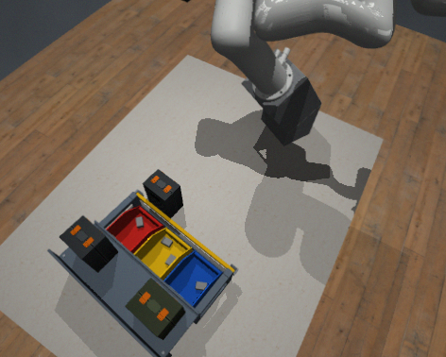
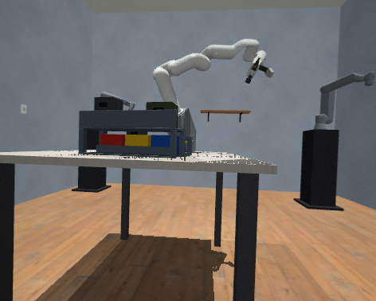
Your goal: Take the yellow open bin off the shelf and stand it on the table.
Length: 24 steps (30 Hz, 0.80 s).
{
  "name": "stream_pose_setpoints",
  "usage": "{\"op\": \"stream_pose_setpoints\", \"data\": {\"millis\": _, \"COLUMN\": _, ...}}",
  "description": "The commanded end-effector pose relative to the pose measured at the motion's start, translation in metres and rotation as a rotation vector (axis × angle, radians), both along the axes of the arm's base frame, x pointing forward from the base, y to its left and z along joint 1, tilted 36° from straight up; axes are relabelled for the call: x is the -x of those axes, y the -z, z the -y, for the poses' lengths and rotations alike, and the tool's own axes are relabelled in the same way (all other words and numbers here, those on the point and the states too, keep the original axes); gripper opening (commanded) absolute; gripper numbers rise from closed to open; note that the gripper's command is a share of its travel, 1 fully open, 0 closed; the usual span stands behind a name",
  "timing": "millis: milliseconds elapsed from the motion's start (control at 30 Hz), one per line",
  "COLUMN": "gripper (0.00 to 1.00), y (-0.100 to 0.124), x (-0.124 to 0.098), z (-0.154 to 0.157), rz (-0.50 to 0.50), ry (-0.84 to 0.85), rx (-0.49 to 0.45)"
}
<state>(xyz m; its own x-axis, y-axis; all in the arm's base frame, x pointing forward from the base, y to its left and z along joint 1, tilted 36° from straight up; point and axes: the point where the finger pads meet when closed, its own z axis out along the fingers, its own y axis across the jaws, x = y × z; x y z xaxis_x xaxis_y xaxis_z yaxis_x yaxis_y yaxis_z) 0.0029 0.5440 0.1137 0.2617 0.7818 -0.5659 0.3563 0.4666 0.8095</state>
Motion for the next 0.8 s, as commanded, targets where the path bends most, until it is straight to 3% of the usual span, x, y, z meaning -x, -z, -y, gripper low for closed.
{"op": "stream_pose_setpoints", "data": {"millis": 0, "gripper": 1.0, "y": -0.0016, "x": 0.0006, "z": 0.0002, "rz": -0.029, "ry": -0.161, "rx": -0.208}}
{"op": "stream_pose_setpoints", "data": {"millis": 67, "gripper": 1.0, "y": -0.0016, "x": 0.0006, "z": 0.0002, "rz": -0.029, "ry": -0.161, "rx": -0.208}}
{"op": "stream_pose_setpoints", "data": {"millis": 100, "gripper": 1.0, "y": -0.0017, "x": 0.0008, "z": -0.0005, "rz": -0.007, "ry": -0.033, "rx": -0.045}}
{"op": "stream_pose_setpoints", "data": {"millis": 233, "gripper": 1.0, "y": -0.0016, "x": 0.0006, "z": 0.0002, "rz": -0.029, "ry": -0.161, "rx": -0.208}}
{"op": "stream_pose_setpoints", "data": {"millis": 633, "gripper": 1.0, "y": -0.0016, "x": 0.0006, "z": 0.0002, "rz": -0.029, "ry": -0.161, "rx": -0.208}}
{"op": "stream_pose_setpoints", "data": {"millis": 667, "gripper": 1.0, "y": -0.0017, "x": 0.0008, "z": -0.0005, "rz": -0.007, "ry": -0.033, "rx": -0.045}}
{"op": "stream_pose_setpoints", "data": {"millis": 767, "gripper": 1.0, "y": -0.0016, "x": 0.0007, "z": 0.0001, "rz": -0.023, "ry": -0.129, "rx": -0.167}}
